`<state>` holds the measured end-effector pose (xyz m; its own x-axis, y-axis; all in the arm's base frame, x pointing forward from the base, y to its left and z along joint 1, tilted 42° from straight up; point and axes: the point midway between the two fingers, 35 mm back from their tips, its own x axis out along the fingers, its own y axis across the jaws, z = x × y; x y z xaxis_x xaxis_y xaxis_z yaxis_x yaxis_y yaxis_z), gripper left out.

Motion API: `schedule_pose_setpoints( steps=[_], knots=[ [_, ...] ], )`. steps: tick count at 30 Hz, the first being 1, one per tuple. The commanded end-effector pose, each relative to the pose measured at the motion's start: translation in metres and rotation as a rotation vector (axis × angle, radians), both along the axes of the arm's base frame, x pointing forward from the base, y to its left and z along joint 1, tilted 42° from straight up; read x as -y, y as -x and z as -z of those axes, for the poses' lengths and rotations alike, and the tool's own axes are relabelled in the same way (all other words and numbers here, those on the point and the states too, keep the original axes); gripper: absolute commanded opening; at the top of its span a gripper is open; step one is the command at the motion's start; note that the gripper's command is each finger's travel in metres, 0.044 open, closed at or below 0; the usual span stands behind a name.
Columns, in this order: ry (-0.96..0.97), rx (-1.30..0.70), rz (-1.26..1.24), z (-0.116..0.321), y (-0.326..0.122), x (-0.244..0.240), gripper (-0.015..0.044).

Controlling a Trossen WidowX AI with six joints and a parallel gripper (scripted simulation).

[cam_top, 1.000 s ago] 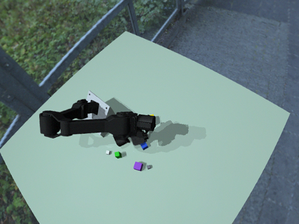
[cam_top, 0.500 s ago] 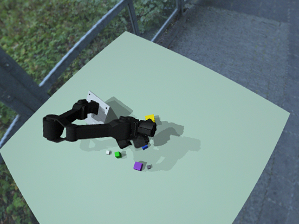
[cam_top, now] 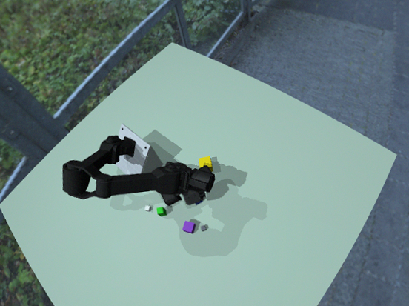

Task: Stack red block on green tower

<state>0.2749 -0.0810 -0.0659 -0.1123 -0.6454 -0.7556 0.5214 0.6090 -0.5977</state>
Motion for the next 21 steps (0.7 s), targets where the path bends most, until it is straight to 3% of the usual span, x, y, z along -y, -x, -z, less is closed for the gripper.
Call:
schedule_pose_setpoints(
  steps=[1, 15, 21],
  knots=[
    [0.004, -0.012, -0.005, 0.0051, 0.0040, 0.0041, 0.0440],
    [0.004, -0.012, -0.005, 0.0055, 0.0041, 0.0045, 0.0440],
    [0.004, -0.012, -0.005, 0.0055, 0.0041, 0.0045, 0.0282]
  ],
)
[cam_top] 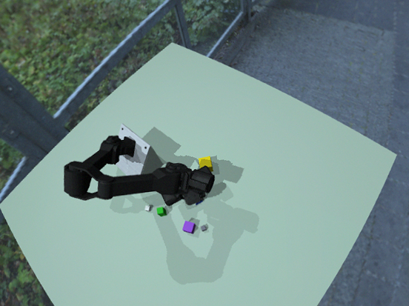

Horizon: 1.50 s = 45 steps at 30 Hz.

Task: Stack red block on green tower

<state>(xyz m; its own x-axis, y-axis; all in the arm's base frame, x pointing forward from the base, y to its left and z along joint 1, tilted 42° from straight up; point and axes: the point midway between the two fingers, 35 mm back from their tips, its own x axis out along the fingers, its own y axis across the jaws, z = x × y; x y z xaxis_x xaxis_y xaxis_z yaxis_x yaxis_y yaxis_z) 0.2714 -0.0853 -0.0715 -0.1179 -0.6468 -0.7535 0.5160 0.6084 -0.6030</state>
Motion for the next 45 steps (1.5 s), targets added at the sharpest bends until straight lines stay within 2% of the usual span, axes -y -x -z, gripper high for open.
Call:
schedule_pose_setpoints(
  steps=[1, 7, 14, 16, 39, 45],
  knots=[
    [0.002, -0.004, -0.004, 0.000, 0.001, 0.000, 0.0256],
    [0.002, -0.004, -0.004, 0.000, 0.001, 0.000, 0.0099],
    [0.002, -0.004, -0.004, 0.000, 0.001, 0.000, 0.0052],
    [0.002, -0.003, -0.004, -0.002, 0.000, -0.002, 0.0000],
    [-0.004, -0.003, -0.004, -0.087, -0.014, -0.076, 0.0000],
    [-0.001, -0.009, -0.010, -0.087, -0.013, -0.077, 0.0000]
  ],
)
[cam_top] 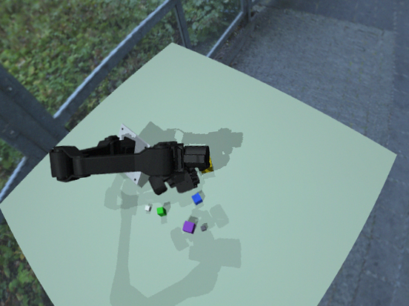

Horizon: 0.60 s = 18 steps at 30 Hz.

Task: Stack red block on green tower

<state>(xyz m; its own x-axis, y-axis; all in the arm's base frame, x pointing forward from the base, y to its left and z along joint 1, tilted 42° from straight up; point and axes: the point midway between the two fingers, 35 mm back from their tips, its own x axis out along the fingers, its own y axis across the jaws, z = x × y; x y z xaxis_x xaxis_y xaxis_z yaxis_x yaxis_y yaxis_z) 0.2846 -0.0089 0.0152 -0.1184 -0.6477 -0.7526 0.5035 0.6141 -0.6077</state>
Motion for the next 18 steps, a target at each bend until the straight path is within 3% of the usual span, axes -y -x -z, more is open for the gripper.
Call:
schedule_pose_setpoints(
  steps=[1, 18],
  knots=[
    [-0.003, 0.005, 0.005, -0.002, 0.000, -0.002, 0.0000],
    [-0.007, 0.005, 0.004, -0.052, 0.024, 0.048, 0.0000]
  ],
)
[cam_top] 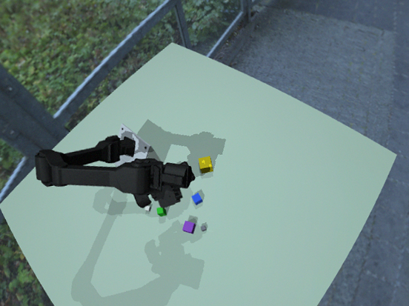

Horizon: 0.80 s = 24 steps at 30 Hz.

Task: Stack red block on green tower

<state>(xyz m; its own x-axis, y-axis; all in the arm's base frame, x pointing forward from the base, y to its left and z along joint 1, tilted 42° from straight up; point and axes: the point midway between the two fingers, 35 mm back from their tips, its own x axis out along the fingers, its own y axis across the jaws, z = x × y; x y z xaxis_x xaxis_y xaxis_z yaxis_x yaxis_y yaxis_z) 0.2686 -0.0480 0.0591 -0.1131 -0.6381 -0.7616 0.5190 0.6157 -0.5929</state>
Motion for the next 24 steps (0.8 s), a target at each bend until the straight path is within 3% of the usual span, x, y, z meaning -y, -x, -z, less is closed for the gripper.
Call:
schedule_pose_setpoints(
  steps=[1, 14, 24],
  knots=[
    [0.005, -0.010, -0.006, -0.011, 0.010, 0.012, 0.0000],
    [0.014, -0.014, -0.004, -0.040, 0.039, 0.044, 0.0000],
    [0.016, -0.013, -0.004, -0.008, 0.044, 0.071, 0.0000]
  ],
)
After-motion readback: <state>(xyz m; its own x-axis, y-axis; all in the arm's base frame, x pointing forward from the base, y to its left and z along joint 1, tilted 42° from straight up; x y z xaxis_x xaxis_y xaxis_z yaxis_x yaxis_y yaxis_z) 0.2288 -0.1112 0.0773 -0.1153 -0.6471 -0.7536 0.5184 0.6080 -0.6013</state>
